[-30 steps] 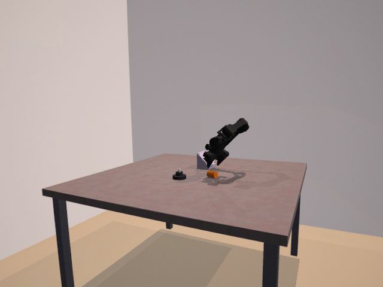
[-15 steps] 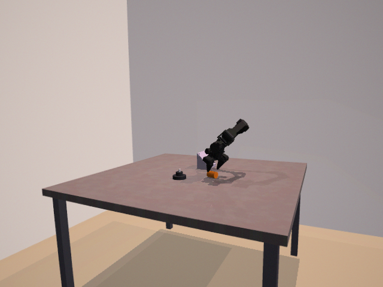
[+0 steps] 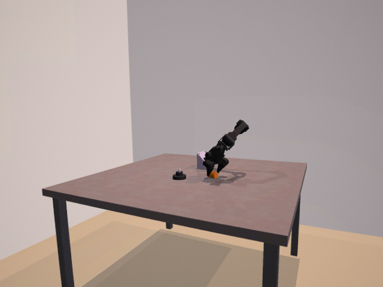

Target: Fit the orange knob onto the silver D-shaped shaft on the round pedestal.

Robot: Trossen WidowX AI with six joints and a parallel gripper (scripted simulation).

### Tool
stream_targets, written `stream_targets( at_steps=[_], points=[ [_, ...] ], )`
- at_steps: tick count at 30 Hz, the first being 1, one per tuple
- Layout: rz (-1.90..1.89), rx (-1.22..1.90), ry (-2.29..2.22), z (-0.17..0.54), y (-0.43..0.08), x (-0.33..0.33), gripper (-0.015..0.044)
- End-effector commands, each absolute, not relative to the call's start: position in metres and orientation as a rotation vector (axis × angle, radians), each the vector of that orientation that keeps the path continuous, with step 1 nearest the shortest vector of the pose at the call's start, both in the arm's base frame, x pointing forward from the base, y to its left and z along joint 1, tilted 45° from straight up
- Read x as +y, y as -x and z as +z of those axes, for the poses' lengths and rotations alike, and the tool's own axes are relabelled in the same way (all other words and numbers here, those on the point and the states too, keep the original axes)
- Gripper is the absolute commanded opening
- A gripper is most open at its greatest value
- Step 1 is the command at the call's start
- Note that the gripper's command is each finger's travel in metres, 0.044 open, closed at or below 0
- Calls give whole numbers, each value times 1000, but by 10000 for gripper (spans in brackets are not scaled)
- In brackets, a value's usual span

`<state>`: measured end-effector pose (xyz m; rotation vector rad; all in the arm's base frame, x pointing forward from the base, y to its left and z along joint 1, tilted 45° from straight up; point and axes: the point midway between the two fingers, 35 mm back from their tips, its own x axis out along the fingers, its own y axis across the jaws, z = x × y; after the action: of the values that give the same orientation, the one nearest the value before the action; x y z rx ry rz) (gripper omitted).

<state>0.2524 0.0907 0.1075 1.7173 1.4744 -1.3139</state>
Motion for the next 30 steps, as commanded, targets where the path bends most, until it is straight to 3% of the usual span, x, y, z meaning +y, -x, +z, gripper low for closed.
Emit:
stream_targets(
  at_steps=[1,4,12,22,30],
  points=[
    [-1325,1480,-1722,101,-250,96,440],
    [-1325,1480,-1722,100,-250,98,440],
    [-1325,1480,-1722,100,-250,98,240],
    [-1325,1480,-1722,100,-250,98,240],
    [-1325,1480,-1722,100,-250,98,187]
  ],
)
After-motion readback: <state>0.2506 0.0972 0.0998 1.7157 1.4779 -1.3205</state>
